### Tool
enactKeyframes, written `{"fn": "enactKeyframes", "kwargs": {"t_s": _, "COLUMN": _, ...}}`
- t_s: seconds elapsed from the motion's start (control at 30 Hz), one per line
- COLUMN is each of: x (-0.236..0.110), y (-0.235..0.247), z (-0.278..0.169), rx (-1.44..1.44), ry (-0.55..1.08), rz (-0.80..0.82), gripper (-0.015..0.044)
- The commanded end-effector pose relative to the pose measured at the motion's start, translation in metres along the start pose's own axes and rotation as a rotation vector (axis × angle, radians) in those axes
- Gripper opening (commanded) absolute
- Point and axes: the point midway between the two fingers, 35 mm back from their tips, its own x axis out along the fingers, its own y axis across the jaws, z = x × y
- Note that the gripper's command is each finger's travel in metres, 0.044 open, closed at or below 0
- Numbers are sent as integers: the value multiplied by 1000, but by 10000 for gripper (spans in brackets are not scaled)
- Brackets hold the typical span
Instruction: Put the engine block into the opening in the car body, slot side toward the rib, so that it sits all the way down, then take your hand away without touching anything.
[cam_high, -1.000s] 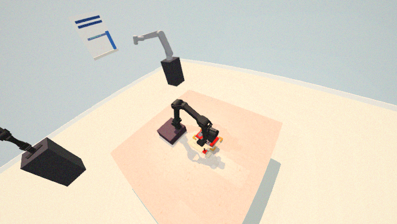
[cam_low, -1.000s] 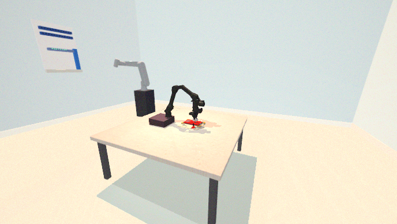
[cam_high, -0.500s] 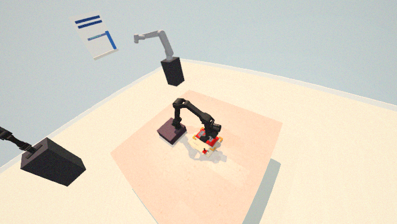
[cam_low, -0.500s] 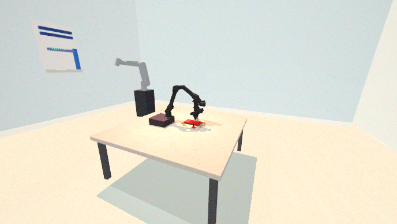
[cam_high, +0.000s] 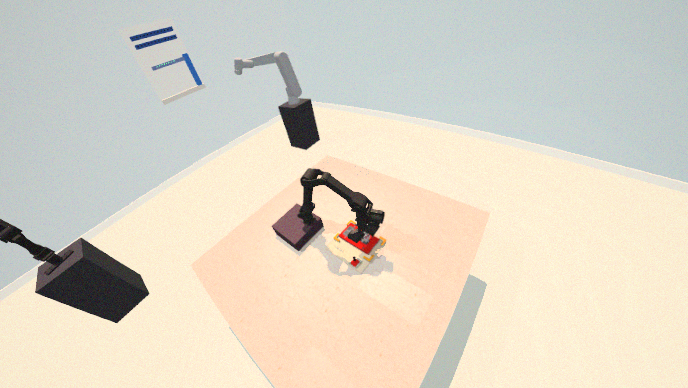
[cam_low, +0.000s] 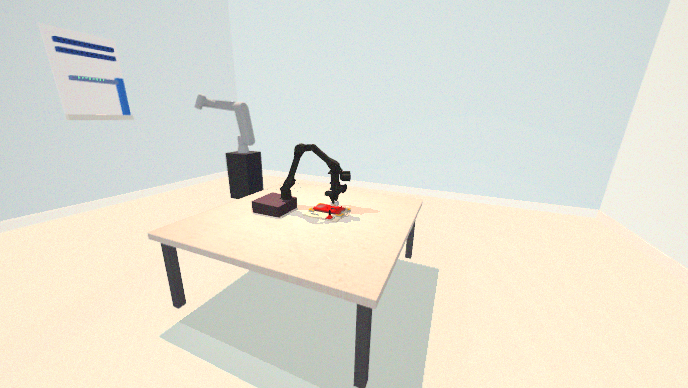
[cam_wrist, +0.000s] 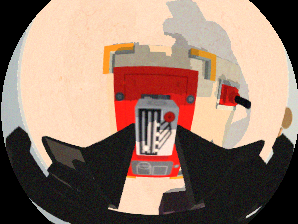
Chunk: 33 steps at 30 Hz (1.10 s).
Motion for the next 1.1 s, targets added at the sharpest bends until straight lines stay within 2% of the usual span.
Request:
{"fn": "enactKeyframes", "kwargs": {"t_s": 0.0, "x": 2, "y": 0, "z": -2, "rx": 7, "ry": 1, "rz": -4, "gripper": 160}}
{"fn": "enactKeyframes", "kwargs": {"t_s": 1.07, "x": 2, "y": 0, "z": -2, "rx": -25, "ry": 2, "rz": -4, "gripper": 160}}
